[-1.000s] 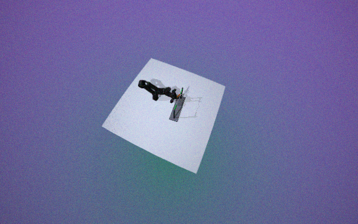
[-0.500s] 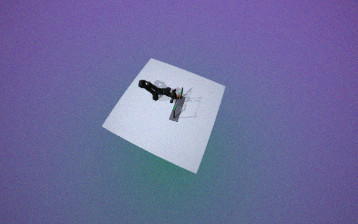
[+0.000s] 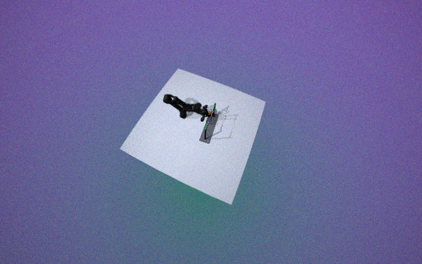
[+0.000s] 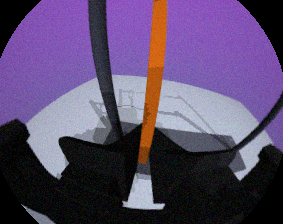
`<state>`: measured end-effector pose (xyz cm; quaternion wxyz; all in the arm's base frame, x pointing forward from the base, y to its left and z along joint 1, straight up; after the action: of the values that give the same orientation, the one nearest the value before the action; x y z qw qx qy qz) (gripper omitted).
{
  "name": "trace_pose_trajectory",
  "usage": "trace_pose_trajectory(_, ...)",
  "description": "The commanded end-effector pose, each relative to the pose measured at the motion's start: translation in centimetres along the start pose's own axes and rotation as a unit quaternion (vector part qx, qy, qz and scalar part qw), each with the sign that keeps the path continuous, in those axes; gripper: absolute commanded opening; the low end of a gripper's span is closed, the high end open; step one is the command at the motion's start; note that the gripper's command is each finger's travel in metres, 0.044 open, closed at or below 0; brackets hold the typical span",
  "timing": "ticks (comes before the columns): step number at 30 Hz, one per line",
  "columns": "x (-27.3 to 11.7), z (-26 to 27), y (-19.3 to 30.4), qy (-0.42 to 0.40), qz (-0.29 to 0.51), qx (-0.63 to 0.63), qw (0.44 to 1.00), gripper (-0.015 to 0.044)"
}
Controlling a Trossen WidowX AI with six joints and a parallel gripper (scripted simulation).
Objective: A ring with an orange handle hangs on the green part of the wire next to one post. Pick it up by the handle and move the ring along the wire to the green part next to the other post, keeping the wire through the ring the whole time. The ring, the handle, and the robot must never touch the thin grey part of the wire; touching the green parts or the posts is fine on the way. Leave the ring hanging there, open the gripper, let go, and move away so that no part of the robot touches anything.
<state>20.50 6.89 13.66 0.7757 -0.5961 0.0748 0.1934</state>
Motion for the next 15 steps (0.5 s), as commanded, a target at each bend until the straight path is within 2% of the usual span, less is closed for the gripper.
trace_pose_trajectory(1, 0.0, 0.0, 0.0, 0.0, 0.0, 0.0, 1.0, -0.0071)
trace_pose_trajectory(10, -0.07, 0.01, -0.02, 0.0, 0.0, 0.0, 1.0, 0.016)
trace_pose_trajectory(15, -0.65, 0.08, -0.12, 0.0, 0.0, 0.0, 1.0, 0.016)
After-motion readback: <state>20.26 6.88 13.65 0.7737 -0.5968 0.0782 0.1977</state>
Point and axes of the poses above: the point midway between the two fingers, 35 mm back from their tips, its own x axis out along the fingers, its own z axis across the jaws, y = z × x, the point moved 8 cm from there along -x, back along the fingers, and after that the axes turned 15 degrees about x, right-handed, at the moved point
